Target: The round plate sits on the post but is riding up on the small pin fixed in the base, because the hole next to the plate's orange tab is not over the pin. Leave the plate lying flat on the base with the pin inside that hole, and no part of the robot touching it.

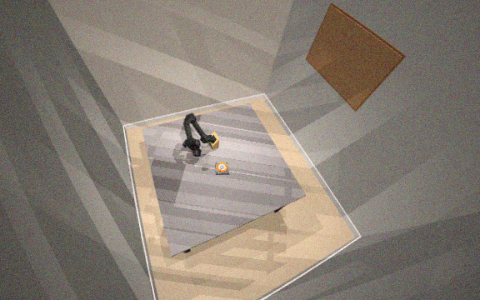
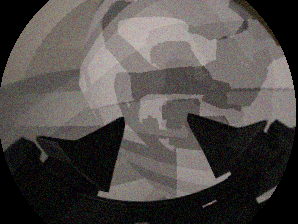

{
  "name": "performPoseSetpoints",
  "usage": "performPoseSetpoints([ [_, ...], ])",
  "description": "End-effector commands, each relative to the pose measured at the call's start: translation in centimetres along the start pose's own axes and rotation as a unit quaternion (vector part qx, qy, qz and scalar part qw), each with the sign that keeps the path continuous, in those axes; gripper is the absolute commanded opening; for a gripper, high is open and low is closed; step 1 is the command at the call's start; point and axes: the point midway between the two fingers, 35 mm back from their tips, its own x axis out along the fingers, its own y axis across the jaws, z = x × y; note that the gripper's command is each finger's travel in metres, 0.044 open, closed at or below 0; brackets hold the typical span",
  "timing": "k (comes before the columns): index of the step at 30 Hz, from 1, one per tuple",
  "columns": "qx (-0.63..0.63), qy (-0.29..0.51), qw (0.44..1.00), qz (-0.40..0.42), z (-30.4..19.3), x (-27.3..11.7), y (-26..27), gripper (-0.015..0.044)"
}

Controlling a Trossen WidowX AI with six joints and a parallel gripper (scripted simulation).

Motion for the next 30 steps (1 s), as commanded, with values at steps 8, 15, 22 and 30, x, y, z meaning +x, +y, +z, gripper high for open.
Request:
performPoseSetpoints([
  [8, 0.254, 0.001, 0.964, -0.08, -4.4, -2.4, -4.1, 0.019],
  [15, 0.437, -0.04, 0.885, -0.153, -7.3, -6.0, -9.0, 0.0006],
  [22, 0.599, -0.117, 0.773, -0.175, -8.4, -9.1, -13.0, 0.0],
  [30, 0.704, -0.16, 0.67, -0.174, -9.1, -12.1, -16.4, 0.0],
])
